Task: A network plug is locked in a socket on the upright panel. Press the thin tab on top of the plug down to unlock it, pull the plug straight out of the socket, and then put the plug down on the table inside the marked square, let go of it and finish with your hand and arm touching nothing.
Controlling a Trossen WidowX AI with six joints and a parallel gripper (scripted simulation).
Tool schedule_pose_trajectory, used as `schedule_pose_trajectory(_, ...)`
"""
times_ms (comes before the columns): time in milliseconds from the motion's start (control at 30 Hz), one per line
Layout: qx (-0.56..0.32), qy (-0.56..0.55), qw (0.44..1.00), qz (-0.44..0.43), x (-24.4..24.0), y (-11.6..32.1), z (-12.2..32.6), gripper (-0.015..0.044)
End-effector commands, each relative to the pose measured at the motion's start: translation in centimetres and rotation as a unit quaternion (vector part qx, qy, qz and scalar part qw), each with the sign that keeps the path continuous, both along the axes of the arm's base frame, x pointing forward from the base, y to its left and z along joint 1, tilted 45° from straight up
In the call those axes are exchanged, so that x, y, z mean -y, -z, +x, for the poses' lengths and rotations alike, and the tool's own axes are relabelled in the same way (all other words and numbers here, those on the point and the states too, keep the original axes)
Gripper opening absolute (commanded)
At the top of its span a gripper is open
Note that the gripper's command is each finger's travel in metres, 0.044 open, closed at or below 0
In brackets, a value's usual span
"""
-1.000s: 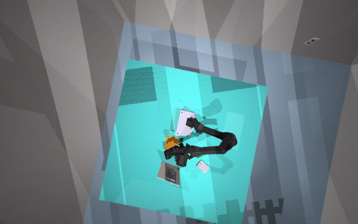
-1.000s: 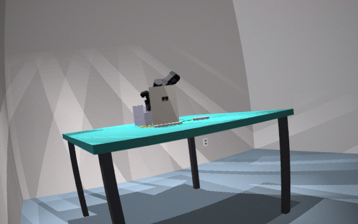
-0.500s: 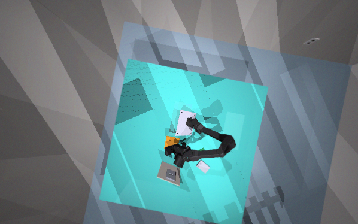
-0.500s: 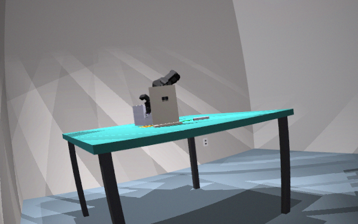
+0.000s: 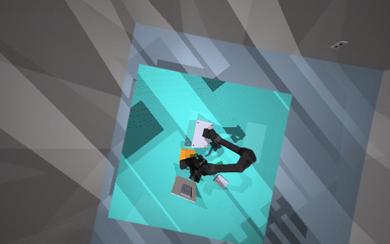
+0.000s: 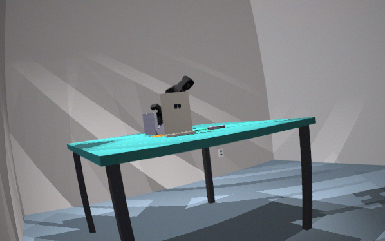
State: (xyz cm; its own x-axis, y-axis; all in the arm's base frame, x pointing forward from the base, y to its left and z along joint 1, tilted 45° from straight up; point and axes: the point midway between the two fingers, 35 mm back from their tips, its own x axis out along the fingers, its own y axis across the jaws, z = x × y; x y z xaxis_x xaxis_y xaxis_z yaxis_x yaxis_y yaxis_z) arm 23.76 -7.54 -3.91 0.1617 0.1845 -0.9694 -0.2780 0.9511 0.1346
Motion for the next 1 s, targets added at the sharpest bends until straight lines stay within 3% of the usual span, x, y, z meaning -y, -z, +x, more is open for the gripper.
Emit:
schedule_pose_trajectory(0, -0.008, 0.002, 1.0, 0.001, -0.7, 0.9, -0.4, 0.0)
schedule_pose_trajectory(967, -0.008, 0.001, 1.0, 0.003, -3.3, 3.2, -0.5, 0.0)
